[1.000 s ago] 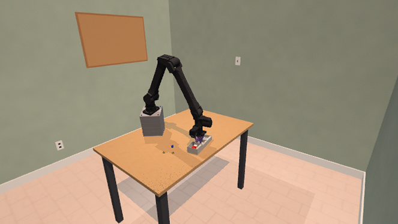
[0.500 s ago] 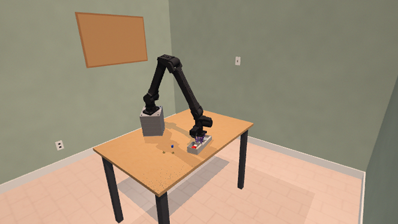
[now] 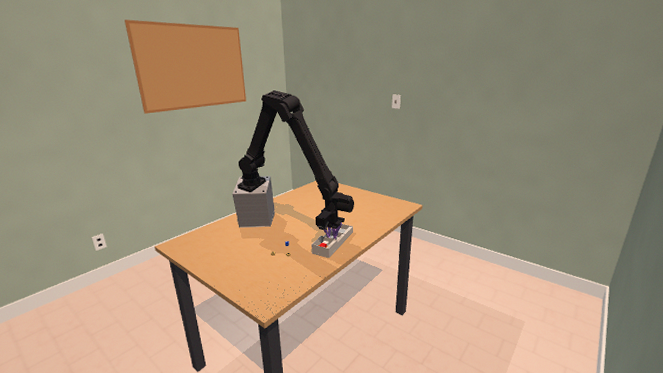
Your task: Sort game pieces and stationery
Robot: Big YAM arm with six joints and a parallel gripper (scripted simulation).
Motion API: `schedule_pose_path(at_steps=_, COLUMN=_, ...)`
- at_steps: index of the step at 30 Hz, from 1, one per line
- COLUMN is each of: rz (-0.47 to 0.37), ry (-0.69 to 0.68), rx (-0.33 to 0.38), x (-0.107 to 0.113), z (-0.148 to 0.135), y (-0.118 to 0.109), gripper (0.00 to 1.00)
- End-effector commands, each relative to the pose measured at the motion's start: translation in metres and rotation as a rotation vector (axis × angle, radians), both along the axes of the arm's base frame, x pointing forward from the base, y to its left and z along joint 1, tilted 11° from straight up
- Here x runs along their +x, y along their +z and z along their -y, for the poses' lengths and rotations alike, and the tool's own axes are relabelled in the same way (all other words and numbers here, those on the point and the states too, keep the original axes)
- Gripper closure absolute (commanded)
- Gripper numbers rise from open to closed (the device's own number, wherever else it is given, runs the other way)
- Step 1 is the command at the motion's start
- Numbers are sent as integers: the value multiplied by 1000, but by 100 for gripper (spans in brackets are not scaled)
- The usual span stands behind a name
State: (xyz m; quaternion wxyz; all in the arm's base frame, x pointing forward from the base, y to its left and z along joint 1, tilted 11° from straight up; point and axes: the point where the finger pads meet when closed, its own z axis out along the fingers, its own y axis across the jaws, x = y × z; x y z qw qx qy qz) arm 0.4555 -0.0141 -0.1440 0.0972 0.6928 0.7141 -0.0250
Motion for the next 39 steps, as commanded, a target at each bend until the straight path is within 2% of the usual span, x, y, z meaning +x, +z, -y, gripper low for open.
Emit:
schedule_pose_path(at_steps=1, rz=23, ry=0, rx=-2, x=8, z=1, y=17, gripper=69)
schedule_pose_path(at_steps=4, rz=15, ry=1, rx=-1, x=3, z=-3, y=19, gripper=69)
schedule_pose_path(at_steps=26, rz=16, ry=3, rx=-1, x=0, z=-10, y=40, gripper=69)
schedule_pose_path(at_steps=32, rz=16, ry=4, rx=-2, x=-2, z=-14, y=62, gripper=69)
schedule_pose_path(at_steps=35, rz=33, ry=-3, rx=-1, x=8, z=-12, y=68, gripper=69)
schedule_pose_path(at_steps=36, rz=35, ry=-7, rx=-1, x=9, z=-11, y=69, gripper=69)
schedule_pose_path(at_steps=37, rz=16, ry=-4, rx=-2, x=-3, z=-12, y=64, gripper=69)
schedule_pose_path(at_steps=39, rz=-10, ry=-2, rx=-4, x=-8, z=-11, y=51, gripper=69)
